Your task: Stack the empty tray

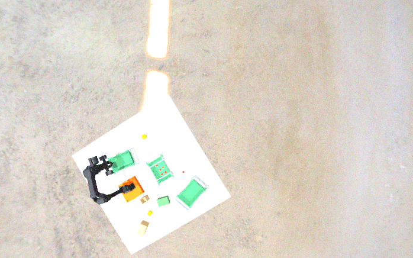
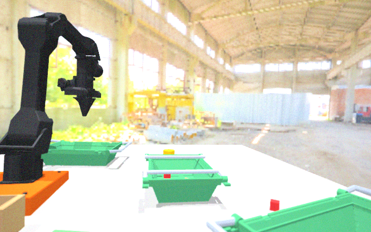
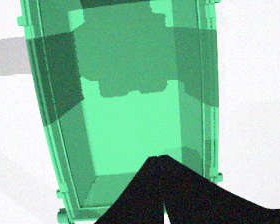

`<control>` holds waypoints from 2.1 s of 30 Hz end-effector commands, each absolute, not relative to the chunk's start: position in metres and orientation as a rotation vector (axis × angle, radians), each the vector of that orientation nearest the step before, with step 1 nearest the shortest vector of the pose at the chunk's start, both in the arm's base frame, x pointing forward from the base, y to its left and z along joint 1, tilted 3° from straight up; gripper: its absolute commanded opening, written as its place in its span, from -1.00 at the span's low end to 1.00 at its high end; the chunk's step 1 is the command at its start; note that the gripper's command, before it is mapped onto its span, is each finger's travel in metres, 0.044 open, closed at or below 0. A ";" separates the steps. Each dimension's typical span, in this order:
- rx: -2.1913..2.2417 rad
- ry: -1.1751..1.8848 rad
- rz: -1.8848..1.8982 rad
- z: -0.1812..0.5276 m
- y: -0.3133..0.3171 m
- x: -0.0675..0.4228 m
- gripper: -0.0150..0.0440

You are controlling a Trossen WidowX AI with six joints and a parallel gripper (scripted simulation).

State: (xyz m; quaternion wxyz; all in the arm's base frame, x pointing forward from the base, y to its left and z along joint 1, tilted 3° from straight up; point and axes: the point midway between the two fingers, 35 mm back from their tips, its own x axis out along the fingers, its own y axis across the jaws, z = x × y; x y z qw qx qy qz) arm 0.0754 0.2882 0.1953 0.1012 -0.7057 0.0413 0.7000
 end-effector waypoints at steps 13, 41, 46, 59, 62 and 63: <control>-2.086 0.125 2.070 0.194 0.288 0.075 -0.49; -2.088 0.134 2.074 0.202 0.284 0.075 0.58; -2.081 0.144 2.067 0.176 0.260 0.071 1.00; -2.092 0.135 2.066 0.117 0.203 0.061 1.00; -2.092 0.135 2.066 0.111 0.204 0.061 1.00; -2.092 0.135 2.066 0.108 0.205 0.062 1.00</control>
